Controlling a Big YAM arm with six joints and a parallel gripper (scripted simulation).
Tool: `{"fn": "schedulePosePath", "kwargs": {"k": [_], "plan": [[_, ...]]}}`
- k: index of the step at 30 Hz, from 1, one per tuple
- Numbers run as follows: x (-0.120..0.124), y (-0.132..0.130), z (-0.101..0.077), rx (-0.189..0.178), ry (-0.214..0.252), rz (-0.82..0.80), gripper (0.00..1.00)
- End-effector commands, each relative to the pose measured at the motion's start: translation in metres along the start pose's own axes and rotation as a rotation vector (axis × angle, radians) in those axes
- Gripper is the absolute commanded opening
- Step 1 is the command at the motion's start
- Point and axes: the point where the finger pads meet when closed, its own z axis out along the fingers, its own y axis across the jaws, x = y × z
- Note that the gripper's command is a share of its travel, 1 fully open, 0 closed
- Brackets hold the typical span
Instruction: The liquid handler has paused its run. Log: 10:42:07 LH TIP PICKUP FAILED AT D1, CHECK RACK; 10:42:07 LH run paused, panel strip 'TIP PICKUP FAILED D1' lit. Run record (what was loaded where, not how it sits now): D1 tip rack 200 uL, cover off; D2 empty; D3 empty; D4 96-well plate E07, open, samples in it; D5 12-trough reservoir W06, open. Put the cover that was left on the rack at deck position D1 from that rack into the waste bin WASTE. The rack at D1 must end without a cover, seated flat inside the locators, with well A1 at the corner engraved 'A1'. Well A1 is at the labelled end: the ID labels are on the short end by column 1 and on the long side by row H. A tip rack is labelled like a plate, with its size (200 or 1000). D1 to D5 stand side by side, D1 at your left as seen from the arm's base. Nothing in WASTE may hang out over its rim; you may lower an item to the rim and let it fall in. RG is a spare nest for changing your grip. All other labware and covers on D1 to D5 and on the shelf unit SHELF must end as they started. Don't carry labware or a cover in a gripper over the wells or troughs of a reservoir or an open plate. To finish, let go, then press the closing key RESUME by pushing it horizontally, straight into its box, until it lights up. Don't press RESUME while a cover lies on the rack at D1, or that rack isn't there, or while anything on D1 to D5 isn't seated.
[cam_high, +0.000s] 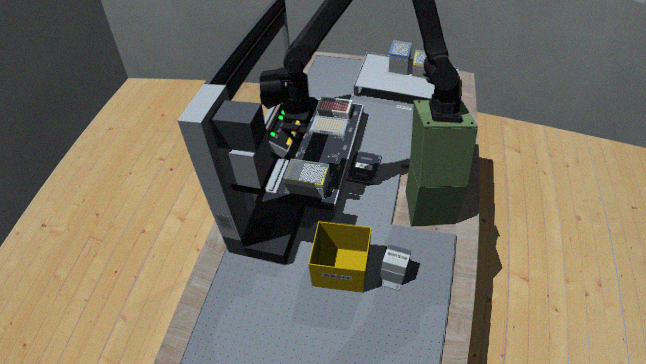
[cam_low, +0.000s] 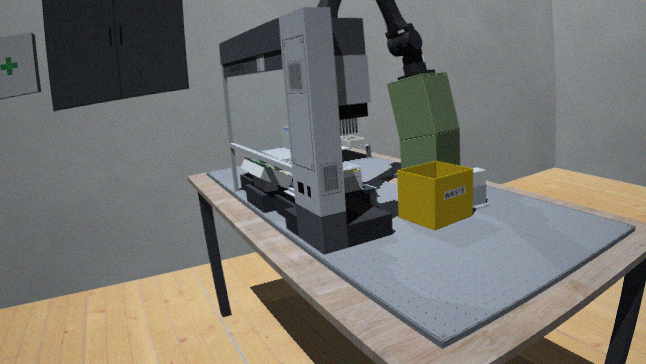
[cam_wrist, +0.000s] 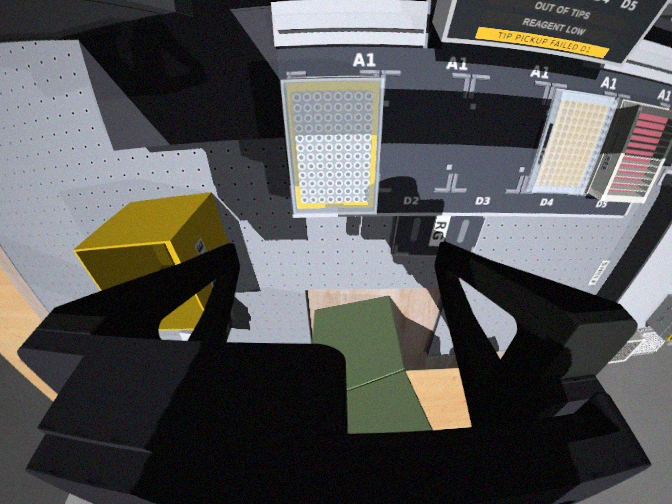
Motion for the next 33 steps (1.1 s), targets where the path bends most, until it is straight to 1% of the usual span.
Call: {"fn": "schedulePosePath", "kwargs": {"k": [1, 2, 3, 5, 6, 12, 13, 18, 22, 23, 27, 33], "plan": [[-0.014, 0.005, -0.009, -0.009, -0.027, -0.008, 1.0], [-0.002, 0.009, -0.003, -0.001, 0.001, -0.039, 1.0], [0.001, 0.007, -0.002, 0.001, 0.006, -0.037, 1.0], [0.001, 0.007, -0.002, 0.001, 0.006, -0.037, 1.0], [-0.014, 0.005, -0.009, -0.009, -0.027, -0.008, 1.0], [-0.014, 0.005, -0.009, -0.009, -0.027, -0.008, 1.0], [-0.015, 0.006, 0.0, -0.007, -0.023, -0.01, 1.0], [-0.006, 0.0, 0.013, -0.002, -0.004, -0.01, 1.0], [-0.004, 0.002, 0.016, -0.001, -0.002, -0.018, 1.0], [-0.013, 0.006, 0.014, -0.006, -0.02, -0.014, 1.0], [-0.009, 0.0, 0.023, -0.003, -0.009, -0.009, 1.0], [-0.004, 0.002, 0.035, -0.002, -0.004, -0.016, 1.0]]}}
